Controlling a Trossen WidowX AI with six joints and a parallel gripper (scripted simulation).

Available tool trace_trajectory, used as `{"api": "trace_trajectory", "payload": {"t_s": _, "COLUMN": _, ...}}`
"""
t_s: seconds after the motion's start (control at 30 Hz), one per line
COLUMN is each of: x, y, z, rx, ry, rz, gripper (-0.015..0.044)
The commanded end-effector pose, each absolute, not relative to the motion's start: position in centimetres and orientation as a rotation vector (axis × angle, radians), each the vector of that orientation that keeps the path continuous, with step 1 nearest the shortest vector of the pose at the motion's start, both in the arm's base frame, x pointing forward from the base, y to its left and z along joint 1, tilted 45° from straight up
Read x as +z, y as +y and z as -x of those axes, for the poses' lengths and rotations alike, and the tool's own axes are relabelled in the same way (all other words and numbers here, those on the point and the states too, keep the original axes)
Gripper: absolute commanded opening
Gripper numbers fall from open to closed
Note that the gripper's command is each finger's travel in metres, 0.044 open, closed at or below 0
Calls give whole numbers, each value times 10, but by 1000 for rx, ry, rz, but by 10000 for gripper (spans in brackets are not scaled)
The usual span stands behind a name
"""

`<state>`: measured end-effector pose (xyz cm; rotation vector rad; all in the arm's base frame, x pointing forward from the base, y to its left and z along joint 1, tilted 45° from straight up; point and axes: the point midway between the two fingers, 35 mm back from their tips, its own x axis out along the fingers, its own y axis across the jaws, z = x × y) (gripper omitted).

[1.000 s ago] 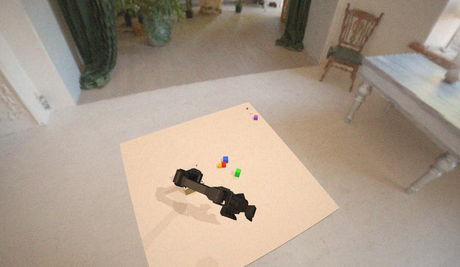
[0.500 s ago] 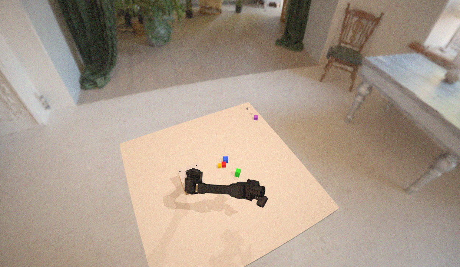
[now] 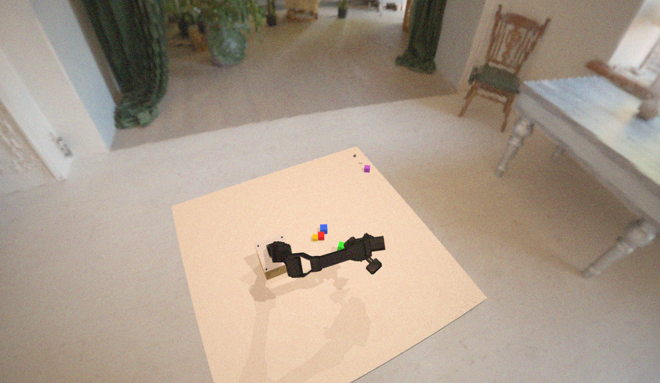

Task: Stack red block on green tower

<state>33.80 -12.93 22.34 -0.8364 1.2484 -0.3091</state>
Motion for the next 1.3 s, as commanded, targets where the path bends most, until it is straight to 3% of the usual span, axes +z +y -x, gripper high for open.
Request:
{"api": "trace_trajectory", "payload": {"t_s": 0.0, "x": 182, "y": -103, "z": -351, "rx": -344, "ry": 1273, "rz": 721, "gripper": 440}}
{"api": "trace_trajectory", "payload": {"t_s": 0.43, "x": 65, "y": -24, "z": -349, "rx": -509, "ry": 1341, "rz": 463, "gripper": 440}}
{"api": "trace_trajectory", "payload": {"t_s": 0.9, "x": -39, "y": 36, "z": -290, "rx": -800, "ry": 1309, "rz": 309, "gripper": 440}}
{"api": "trace_trajectory", "payload": {"t_s": 1.27, "x": -51, "y": 41, "z": -276, "rx": -857, "ry": 1284, "rz": 293, "gripper": 440}}
